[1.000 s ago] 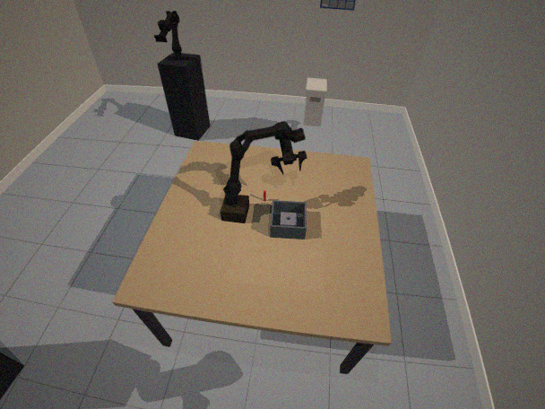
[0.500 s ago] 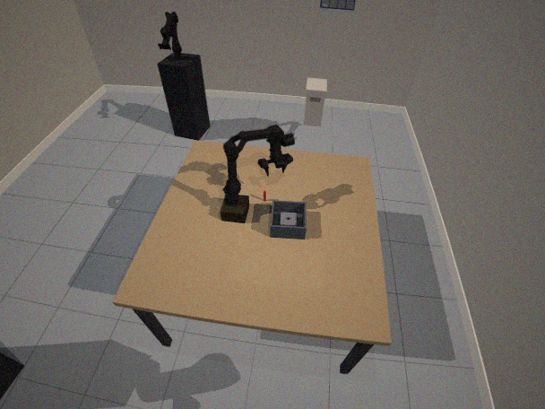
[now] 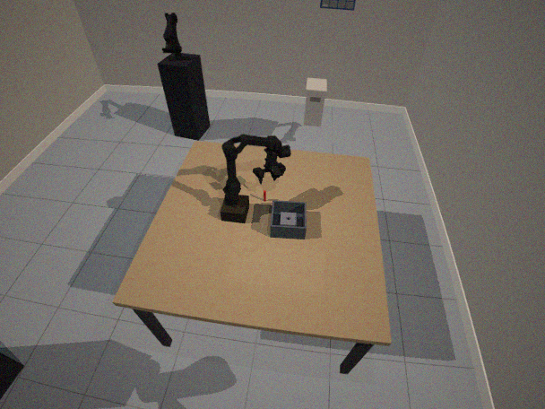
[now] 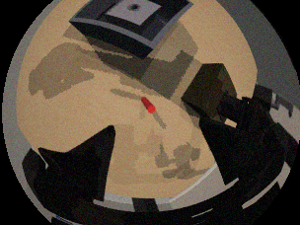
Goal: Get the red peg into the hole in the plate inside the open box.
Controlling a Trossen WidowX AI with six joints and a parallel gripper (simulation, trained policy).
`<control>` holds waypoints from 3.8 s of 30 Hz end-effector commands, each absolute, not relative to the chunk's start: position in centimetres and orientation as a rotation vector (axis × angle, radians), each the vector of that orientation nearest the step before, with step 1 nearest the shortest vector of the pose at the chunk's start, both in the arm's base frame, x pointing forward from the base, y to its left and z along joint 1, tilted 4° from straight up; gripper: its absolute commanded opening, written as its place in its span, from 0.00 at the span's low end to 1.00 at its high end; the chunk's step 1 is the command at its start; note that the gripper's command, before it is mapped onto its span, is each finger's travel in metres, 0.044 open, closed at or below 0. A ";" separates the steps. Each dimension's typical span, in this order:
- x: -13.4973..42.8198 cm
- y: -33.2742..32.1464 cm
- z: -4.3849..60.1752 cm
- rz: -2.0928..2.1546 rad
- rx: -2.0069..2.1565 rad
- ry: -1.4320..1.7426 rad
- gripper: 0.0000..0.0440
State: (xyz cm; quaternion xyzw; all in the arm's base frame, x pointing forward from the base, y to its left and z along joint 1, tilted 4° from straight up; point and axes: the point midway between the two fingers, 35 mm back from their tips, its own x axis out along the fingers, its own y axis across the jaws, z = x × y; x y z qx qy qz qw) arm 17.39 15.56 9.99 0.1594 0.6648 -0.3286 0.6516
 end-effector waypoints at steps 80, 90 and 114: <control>23.0 13.0 6.1 -0.770 0.425 1.378 0.00; 26.6 10.0 7.8 -0.840 0.510 1.301 0.00; 33.5 1.2 5.6 -0.836 0.572 1.299 0.00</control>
